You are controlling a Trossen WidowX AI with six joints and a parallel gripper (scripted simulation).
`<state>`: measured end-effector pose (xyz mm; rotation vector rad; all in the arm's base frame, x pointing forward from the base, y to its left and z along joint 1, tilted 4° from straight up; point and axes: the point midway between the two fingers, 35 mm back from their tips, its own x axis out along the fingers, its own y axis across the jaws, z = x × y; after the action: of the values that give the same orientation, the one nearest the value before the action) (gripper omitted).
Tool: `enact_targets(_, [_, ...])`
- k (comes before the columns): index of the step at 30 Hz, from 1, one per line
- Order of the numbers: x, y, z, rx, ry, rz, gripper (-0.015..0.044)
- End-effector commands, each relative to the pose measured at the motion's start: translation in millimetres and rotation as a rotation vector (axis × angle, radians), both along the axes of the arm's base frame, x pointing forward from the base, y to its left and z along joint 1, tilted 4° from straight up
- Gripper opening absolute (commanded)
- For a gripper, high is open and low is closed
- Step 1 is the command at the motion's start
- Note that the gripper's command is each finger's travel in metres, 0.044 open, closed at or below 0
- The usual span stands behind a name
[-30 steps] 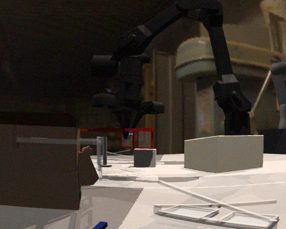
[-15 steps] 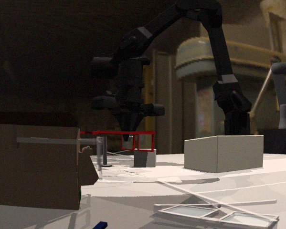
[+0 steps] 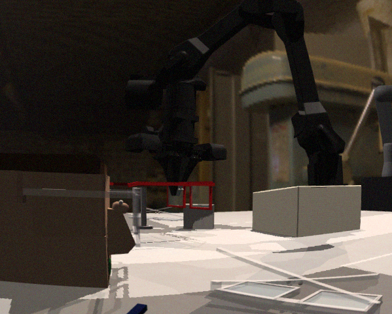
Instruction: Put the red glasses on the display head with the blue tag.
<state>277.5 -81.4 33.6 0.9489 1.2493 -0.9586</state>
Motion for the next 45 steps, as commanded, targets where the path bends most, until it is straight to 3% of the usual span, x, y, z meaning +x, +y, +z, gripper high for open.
enact_targets(1, [-0.5, 1.2, -2.4, 0.005, 0.005, -0.003, 0.0])
enact_targets(45, [53.6, 20.0, -2.0, -0.005, -0.003, -0.003, 0.0])
